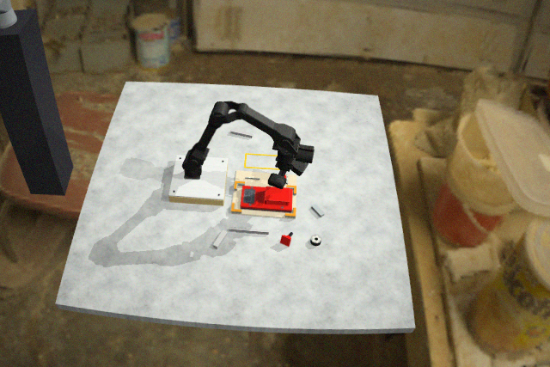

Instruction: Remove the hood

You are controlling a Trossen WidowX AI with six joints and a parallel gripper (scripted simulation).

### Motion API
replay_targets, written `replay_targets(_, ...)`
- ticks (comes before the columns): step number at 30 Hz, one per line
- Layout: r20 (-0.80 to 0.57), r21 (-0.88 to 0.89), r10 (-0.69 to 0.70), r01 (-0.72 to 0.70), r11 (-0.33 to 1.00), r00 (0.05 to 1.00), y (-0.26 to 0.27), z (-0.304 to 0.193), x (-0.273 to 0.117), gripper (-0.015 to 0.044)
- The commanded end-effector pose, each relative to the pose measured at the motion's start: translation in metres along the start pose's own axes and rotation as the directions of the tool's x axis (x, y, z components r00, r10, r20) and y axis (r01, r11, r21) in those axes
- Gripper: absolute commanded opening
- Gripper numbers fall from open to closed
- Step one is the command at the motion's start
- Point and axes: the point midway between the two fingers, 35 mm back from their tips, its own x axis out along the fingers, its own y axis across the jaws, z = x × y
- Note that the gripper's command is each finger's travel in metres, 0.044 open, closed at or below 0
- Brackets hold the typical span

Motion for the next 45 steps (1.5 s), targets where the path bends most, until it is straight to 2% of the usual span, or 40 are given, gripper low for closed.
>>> replay_targets(1, 0.021, -0.183, -0.1, 0.103, 0.978, 0.995, -0.026, 0.001, -0.016, 0.044)
replay_targets(6, 0.036, -0.344, -0.191, 0.192, 0.919, 0.981, -0.048, 0.0, -0.031, 0.044)
replay_targets(45, 0.037, -0.344, -0.191, 0.192, 0.919, 0.981, -0.051, 0.001, -0.013, 0.044)
